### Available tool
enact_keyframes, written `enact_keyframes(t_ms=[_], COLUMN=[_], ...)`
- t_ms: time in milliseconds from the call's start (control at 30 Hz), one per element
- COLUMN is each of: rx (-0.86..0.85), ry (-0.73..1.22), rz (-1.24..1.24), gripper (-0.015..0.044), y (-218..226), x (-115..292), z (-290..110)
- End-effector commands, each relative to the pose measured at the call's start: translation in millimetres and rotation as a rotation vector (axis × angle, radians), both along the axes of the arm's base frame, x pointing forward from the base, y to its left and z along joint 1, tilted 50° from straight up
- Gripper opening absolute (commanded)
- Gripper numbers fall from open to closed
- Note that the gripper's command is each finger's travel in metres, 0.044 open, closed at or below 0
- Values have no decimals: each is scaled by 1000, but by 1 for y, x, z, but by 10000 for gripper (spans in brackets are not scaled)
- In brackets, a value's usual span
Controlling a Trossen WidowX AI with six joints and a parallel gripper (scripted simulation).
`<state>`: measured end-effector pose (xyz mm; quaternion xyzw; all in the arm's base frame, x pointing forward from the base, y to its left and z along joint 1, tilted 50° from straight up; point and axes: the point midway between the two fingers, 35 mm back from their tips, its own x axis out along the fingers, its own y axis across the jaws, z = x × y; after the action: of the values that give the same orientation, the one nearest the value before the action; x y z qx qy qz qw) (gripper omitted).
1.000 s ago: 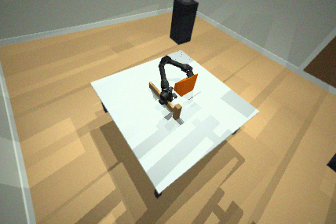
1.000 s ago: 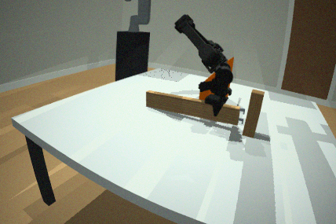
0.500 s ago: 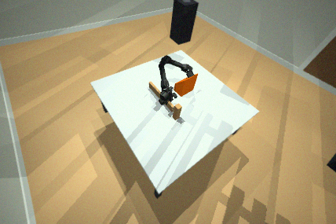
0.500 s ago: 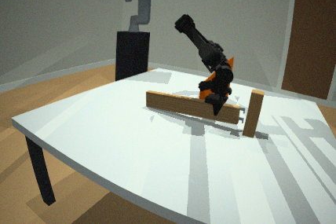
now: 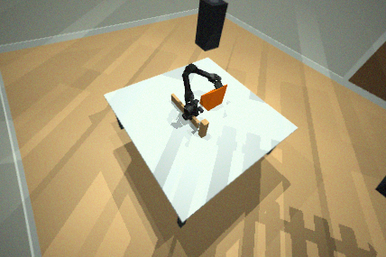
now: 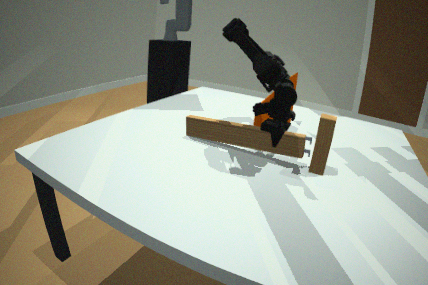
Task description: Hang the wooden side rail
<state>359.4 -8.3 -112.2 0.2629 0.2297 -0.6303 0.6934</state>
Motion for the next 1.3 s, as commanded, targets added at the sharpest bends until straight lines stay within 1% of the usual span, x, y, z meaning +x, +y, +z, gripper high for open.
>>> enact_keyframes(t_ms=[0,1267], rx=[2,2], ry=[-4,-4], rz=[7,7], gripper=[0,0], y=[4,5], x=[2,0], z=[0,-4])
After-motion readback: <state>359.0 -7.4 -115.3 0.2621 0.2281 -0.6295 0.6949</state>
